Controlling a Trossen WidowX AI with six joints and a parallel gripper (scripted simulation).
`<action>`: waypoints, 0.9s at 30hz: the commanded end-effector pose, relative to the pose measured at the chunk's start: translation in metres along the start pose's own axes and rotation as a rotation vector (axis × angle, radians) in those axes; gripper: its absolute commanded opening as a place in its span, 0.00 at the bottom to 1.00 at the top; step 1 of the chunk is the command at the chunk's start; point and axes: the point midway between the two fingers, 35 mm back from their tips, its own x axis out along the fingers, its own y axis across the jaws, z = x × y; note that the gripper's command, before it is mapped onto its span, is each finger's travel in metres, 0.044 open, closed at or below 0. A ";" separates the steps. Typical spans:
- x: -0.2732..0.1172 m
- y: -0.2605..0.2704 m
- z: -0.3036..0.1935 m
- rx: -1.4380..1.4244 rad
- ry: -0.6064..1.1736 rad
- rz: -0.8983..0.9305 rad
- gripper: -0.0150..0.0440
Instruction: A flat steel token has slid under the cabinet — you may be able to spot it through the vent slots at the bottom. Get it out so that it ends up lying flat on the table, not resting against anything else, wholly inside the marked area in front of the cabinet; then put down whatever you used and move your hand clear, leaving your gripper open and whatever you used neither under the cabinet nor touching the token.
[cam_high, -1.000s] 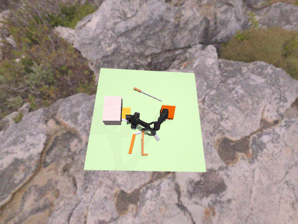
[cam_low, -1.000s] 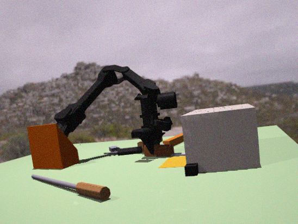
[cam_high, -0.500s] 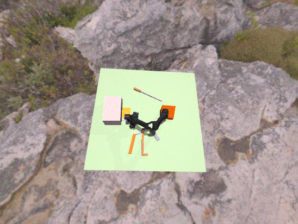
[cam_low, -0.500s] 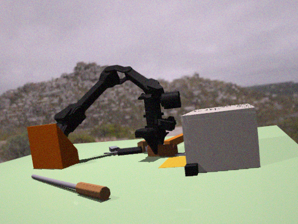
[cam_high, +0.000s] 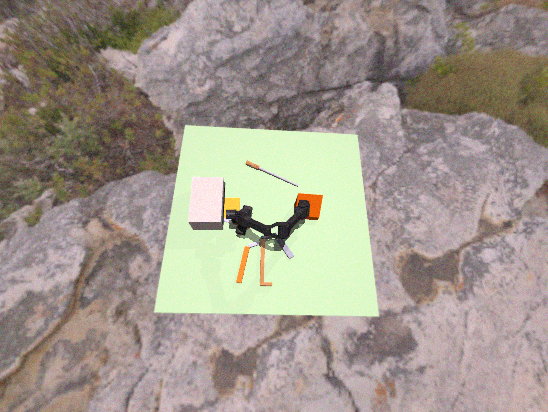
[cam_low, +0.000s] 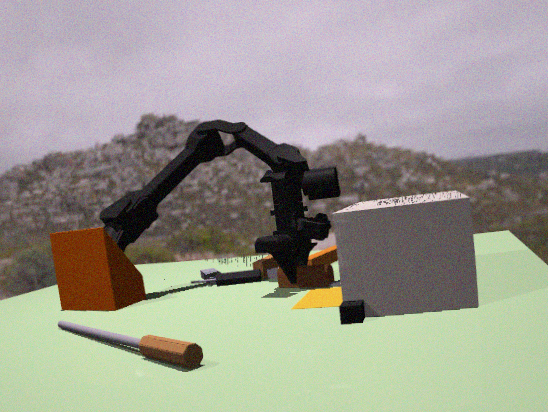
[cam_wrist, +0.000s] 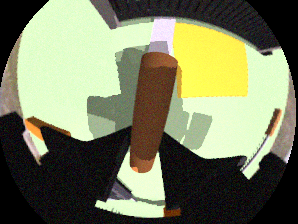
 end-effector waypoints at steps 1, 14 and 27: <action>0.000 0.001 0.006 -0.007 -0.002 0.003 0.25; 0.000 0.002 0.018 -0.008 -0.002 0.003 0.25; 0.000 0.003 0.030 -0.008 -0.003 0.003 0.25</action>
